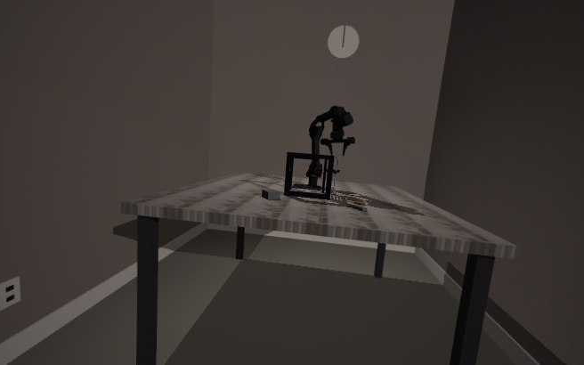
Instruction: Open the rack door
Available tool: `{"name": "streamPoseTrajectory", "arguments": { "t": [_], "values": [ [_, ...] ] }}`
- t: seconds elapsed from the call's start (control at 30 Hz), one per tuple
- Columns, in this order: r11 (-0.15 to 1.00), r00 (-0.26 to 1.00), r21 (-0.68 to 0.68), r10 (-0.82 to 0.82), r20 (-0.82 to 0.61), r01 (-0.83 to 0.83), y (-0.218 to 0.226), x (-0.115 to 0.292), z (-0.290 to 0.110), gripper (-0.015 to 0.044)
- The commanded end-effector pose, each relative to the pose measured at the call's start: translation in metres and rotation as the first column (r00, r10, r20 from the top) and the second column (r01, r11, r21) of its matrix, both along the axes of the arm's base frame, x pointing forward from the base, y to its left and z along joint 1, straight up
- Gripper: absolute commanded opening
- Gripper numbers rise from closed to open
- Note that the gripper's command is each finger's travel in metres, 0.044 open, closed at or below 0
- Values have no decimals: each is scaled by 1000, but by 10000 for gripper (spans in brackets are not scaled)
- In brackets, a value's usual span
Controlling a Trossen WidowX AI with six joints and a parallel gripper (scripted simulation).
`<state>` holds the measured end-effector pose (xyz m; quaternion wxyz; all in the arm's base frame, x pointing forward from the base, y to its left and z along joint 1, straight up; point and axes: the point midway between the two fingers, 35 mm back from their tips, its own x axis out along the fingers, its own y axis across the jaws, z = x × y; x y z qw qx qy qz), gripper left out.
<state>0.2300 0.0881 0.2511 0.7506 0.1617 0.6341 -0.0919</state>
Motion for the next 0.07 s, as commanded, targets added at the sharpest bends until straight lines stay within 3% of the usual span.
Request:
{"name": "streamPoseTrajectory", "arguments": {
  "t": [0.0,0.03],
  "values": [
    [1000,1000,13,-3,31,3,-1,-3,11,288],
    [1000,999,16,-3,38,3,-1,-3,13,288]
  ]
}}
